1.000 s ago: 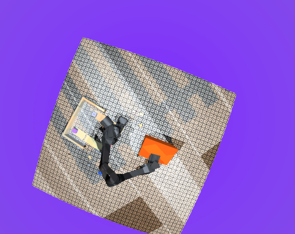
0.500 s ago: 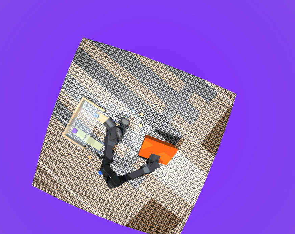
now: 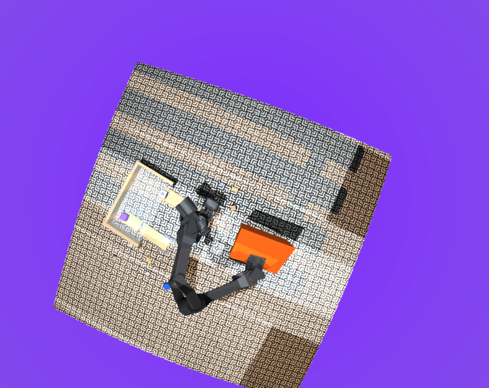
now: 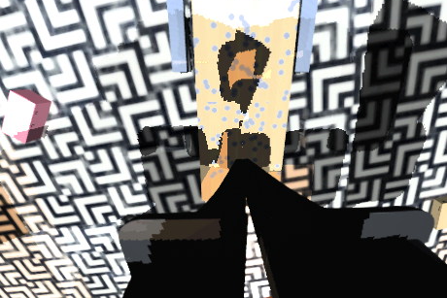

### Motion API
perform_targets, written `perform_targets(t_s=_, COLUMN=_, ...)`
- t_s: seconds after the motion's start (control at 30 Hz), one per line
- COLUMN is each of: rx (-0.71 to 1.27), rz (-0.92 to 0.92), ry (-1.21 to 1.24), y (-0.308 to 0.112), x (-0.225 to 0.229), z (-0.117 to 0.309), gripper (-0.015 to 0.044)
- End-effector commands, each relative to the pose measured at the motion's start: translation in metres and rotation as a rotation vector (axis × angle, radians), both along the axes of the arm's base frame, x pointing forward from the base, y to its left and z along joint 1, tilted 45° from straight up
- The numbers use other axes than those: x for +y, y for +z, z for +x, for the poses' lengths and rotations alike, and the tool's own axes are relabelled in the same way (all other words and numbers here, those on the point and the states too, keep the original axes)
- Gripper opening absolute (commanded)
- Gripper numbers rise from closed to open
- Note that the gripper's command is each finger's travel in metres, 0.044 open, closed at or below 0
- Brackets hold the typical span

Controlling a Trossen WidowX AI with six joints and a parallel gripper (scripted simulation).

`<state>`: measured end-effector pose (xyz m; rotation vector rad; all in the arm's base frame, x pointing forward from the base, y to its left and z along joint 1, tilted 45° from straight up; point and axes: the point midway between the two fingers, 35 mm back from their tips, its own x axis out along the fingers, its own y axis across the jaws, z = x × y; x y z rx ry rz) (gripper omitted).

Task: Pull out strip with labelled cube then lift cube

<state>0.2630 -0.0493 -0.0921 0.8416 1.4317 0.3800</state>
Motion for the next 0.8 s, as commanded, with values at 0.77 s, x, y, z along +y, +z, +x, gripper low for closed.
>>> perform_targets(t_s=0.77, rx=0.032, rz=0.008, ry=0.017, y=0.000, x=0.016, z=-0.040, gripper=0.0000)
